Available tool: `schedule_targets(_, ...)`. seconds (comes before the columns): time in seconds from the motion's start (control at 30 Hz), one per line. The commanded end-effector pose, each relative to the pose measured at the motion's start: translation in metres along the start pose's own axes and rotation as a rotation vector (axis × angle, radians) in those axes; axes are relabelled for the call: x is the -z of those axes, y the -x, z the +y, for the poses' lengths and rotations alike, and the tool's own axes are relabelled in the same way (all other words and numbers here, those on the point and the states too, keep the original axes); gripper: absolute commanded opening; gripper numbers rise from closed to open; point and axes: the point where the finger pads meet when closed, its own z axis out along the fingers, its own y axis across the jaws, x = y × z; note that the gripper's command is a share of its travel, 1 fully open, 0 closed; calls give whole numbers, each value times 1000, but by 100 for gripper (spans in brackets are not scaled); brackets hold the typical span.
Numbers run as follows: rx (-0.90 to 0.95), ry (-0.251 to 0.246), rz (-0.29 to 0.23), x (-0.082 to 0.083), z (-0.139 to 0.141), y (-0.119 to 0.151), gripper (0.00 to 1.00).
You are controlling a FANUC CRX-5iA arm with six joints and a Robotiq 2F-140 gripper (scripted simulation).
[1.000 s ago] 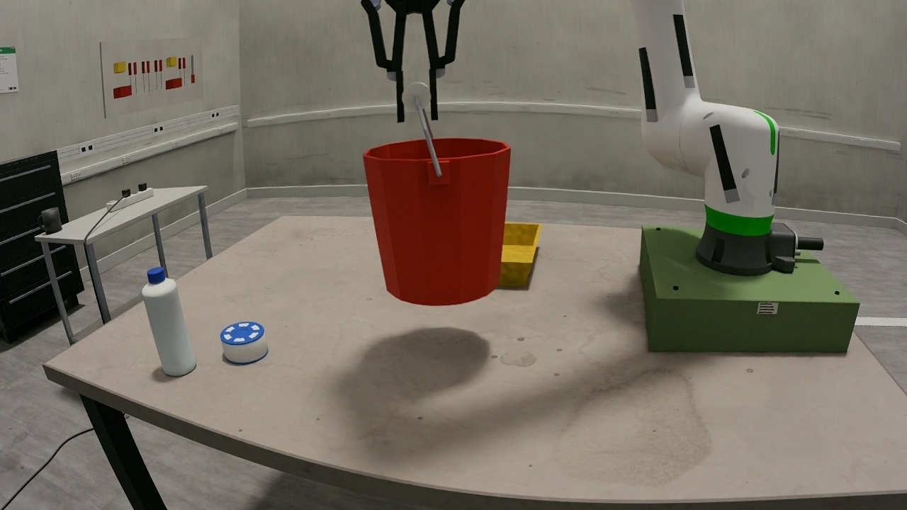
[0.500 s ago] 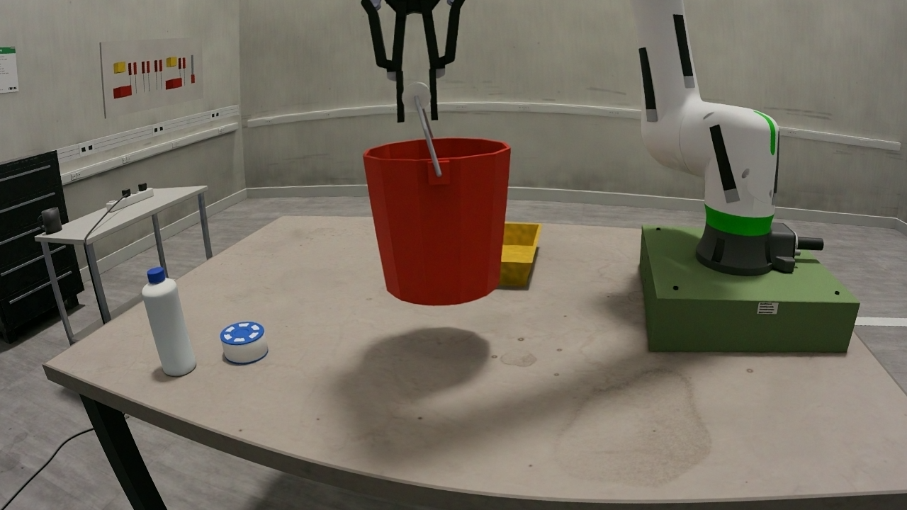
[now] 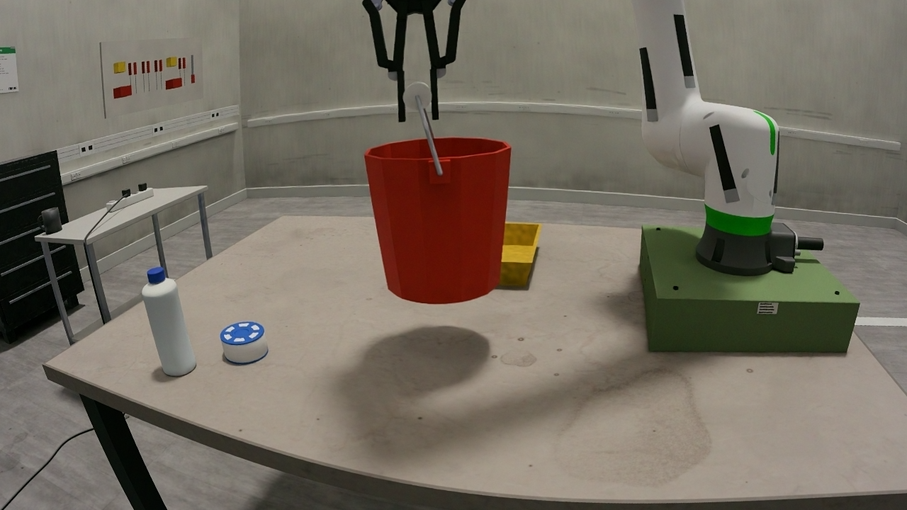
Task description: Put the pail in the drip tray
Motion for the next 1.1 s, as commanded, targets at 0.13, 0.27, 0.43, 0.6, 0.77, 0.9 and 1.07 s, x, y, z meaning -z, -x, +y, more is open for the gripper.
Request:
schedule_targets(0.13, 0, -2, 0, 1, 1, -7, 10)
schedule_targets(0.27, 0, -2, 0, 1, 2, -9, 10)
schedule_targets(0.43, 0, -2, 0, 1, 3, -16, 10)
schedule_targets(0.6, 0, -2, 0, 1, 5, -24, 10)
schedule_targets(0.77, 0, -2, 0, 1, 6, -29, 10)
schedule_targets(0.9, 0, -2, 0, 1, 8, -38, 10)
schedule_targets(1.07, 0, -2, 0, 1, 11, -49, 10)
